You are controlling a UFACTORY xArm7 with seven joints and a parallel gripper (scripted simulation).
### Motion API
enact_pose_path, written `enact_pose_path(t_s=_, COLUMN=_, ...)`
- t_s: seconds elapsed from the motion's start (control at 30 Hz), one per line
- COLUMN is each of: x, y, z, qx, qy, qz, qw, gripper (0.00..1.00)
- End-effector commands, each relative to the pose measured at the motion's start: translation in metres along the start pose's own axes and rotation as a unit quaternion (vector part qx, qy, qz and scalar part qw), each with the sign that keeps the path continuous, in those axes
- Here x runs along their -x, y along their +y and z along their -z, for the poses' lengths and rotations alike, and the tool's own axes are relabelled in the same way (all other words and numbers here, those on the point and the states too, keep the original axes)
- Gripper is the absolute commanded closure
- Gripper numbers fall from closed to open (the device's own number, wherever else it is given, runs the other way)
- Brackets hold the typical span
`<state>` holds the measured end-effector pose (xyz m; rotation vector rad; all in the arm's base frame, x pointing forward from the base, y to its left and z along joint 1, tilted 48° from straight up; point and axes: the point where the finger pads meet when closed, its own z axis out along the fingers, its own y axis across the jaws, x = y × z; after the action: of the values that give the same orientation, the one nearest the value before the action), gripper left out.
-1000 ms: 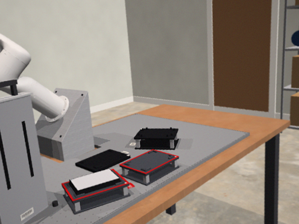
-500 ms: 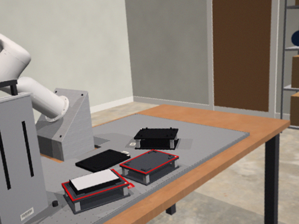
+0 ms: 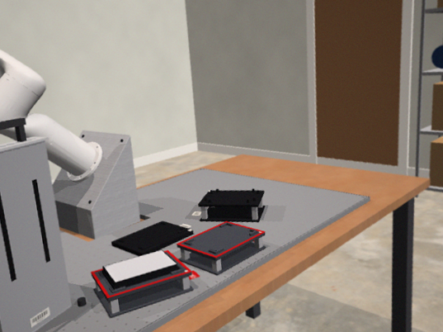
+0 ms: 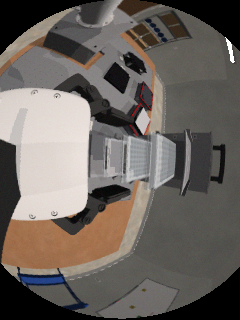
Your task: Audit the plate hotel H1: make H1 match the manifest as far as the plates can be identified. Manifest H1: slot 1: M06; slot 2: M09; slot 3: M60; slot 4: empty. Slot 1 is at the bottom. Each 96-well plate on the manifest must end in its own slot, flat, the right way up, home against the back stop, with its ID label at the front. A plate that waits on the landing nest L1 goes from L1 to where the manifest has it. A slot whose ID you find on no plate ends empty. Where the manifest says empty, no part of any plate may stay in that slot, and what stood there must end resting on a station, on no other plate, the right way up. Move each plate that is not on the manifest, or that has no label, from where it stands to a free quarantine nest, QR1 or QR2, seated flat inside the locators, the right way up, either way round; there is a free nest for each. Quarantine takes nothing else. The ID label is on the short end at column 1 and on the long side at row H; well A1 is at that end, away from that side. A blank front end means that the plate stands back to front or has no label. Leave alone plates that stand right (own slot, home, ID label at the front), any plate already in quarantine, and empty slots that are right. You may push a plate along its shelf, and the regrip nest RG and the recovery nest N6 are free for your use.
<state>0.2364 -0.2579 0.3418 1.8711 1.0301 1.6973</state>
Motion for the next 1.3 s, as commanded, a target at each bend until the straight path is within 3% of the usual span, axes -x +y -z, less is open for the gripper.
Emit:
enact_pose_path(t_s=0.0, x=-0.001, y=0.000, z=0.000, qx=0.000, qy=0.000, qz=0.001, qw=1.000, gripper=0.00)
enact_pose_path(t_s=0.4, x=-0.001, y=0.000, z=0.029, qx=0.000, qy=0.000, qz=0.001, qw=1.000, gripper=0.00)
enact_pose_path(t_s=0.6, x=-0.001, y=0.000, z=0.030, qx=0.000, qy=0.000, qz=0.001, qw=1.000, gripper=0.00)
enact_pose_path(t_s=1.27, x=0.047, y=0.000, z=0.030, qx=-0.001, qy=0.000, qz=0.001, qw=1.000, gripper=0.00)
